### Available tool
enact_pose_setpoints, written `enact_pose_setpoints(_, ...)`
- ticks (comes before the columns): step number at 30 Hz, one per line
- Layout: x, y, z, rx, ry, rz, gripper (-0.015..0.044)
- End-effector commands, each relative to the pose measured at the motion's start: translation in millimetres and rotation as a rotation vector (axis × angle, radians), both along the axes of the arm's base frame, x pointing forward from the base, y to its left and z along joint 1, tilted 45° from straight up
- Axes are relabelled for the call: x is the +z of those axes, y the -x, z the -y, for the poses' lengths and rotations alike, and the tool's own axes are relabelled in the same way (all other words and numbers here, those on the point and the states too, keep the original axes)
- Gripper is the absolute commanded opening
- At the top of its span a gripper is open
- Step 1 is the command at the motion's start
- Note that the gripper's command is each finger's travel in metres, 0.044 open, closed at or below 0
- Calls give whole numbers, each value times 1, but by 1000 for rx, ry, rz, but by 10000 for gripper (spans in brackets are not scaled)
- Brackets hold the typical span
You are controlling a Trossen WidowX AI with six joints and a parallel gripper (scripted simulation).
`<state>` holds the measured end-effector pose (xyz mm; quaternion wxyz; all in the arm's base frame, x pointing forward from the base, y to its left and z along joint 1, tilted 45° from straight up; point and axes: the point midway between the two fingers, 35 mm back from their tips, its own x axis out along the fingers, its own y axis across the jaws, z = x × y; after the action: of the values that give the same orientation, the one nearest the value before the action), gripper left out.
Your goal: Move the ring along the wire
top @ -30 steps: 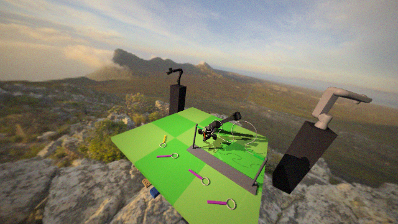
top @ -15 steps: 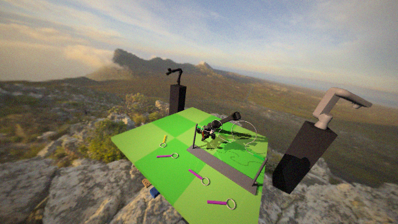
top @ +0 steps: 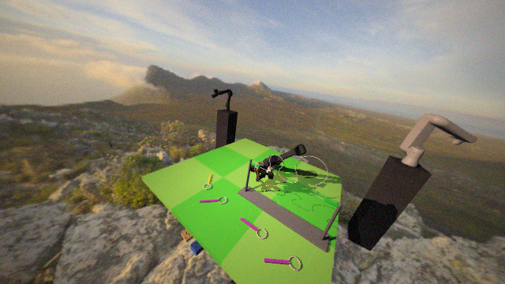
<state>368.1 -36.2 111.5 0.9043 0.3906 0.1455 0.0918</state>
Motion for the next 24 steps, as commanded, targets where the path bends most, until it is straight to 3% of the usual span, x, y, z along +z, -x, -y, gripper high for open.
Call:
enact_pose_setpoints(1,-7,0,-4,-4,1,-4,-150)
enact_pose_setpoints(24,-12,0,-9,-4,0,-4,-150)
